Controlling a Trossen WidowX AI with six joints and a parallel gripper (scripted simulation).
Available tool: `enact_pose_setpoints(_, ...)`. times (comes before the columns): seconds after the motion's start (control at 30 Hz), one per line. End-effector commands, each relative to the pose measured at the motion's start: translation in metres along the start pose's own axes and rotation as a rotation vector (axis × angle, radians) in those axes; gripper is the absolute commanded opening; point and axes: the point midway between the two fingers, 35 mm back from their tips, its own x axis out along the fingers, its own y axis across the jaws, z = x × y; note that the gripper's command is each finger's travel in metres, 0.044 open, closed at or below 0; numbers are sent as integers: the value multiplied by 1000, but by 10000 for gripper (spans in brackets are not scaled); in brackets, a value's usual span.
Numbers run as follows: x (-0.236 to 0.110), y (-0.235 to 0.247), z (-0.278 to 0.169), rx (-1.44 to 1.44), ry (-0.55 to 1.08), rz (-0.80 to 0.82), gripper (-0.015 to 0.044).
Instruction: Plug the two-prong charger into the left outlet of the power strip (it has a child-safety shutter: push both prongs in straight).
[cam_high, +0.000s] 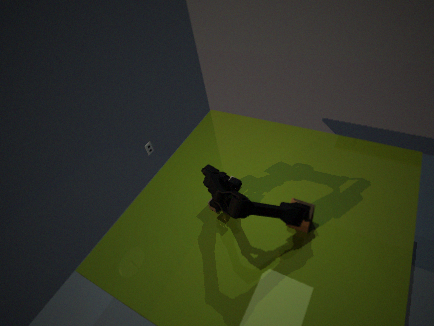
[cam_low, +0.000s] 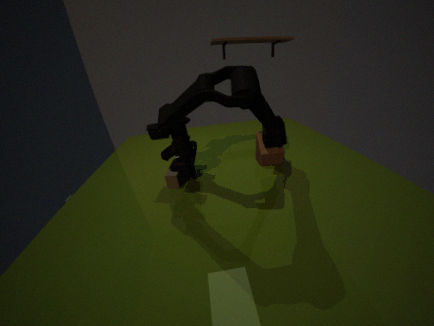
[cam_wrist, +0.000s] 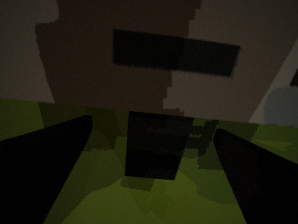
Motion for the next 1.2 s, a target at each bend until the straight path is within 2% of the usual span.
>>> enact_pose_setpoints(0.0, -1, 1, -1, -2, -5, 1, 440)
enact_pose_setpoints(1.17, 1, 1, -27, -5, -9, 1, 440)
